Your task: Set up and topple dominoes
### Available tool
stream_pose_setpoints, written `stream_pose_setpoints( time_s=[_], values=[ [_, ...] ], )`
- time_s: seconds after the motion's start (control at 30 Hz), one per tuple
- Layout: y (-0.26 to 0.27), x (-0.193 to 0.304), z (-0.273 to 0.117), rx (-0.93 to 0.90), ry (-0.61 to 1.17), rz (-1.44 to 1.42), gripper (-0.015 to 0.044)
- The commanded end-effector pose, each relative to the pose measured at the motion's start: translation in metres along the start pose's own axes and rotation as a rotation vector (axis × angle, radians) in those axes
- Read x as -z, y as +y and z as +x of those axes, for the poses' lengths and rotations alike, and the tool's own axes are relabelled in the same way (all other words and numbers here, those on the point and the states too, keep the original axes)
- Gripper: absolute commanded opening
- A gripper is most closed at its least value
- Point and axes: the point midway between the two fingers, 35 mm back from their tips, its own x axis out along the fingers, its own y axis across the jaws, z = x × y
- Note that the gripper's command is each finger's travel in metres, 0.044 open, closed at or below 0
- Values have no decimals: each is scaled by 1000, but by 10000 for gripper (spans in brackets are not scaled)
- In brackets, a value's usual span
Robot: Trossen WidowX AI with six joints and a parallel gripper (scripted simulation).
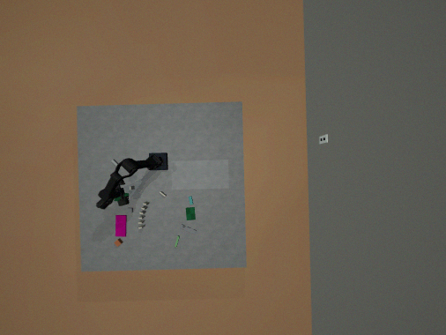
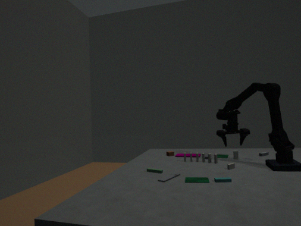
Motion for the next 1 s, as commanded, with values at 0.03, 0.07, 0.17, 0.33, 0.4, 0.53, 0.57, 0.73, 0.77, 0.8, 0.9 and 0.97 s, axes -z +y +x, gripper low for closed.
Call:
stream_pose_setpoints(
  time_s=[0.03,0.07,0.17,0.33,0.4,0.53,0.57,0.73,0.77,0.8,0.9,0.97],
  values=[
    [-9,9,-27,-29,139,91,440],
    [-9,9,-27,-29,139,91,440],
    [-9,9,-27,-29,139,91,440],
    [-8,10,-15,-29,139,91,440],
    [-7,11,2,-29,139,91,440],
    [-7,17,33,-29,139,91,440],
    [-7,18,37,-29,139,91,440],
    [-7,18,39,-29,139,91,440],
    [-7,19,40,-29,139,91,440],
    [-7,19,42,-29,139,91,440],
    [-7,20,47,-29,139,91,440],
    [-7,20,50,-29,139,91,440]
  ],
)
